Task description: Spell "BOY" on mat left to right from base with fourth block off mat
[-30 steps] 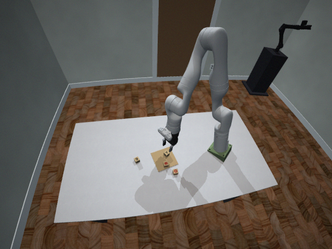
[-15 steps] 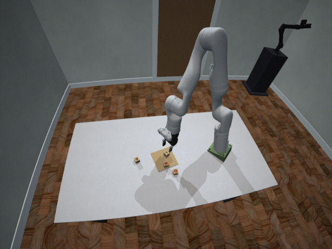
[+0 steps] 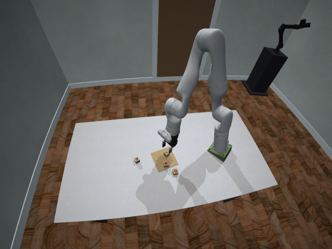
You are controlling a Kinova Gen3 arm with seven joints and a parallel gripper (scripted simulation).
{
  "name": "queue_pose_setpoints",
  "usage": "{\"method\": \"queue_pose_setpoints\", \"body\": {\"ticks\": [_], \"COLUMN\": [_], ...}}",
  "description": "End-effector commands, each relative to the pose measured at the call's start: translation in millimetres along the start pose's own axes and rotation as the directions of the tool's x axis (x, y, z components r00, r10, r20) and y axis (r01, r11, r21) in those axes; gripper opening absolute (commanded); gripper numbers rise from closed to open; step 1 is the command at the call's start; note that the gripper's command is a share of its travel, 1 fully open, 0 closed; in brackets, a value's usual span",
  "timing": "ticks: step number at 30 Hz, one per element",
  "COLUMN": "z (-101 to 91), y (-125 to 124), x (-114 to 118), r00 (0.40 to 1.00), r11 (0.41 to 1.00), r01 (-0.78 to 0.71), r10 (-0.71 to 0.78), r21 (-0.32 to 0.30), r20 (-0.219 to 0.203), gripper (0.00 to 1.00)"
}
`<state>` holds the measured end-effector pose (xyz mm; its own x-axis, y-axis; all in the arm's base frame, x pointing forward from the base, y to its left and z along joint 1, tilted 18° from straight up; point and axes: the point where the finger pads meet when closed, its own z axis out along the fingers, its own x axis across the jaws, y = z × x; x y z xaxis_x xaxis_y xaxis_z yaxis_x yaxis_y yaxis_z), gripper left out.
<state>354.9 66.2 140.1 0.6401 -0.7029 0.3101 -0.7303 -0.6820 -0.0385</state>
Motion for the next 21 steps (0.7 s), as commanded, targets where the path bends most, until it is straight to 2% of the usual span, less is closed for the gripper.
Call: {"method": "queue_pose_setpoints", "body": {"ticks": [1, 21], "z": [4.9, 30.4], "y": [1.4, 1.6], "x": [-0.9, -1.5], "r00": [1.0, 1.0], "r11": [1.0, 1.0], "r01": [0.001, 0.001], "r10": [-0.001, -0.001], "r21": [-0.006, -0.006], "r20": [0.001, 0.001], "gripper": [1.0, 1.0]}}
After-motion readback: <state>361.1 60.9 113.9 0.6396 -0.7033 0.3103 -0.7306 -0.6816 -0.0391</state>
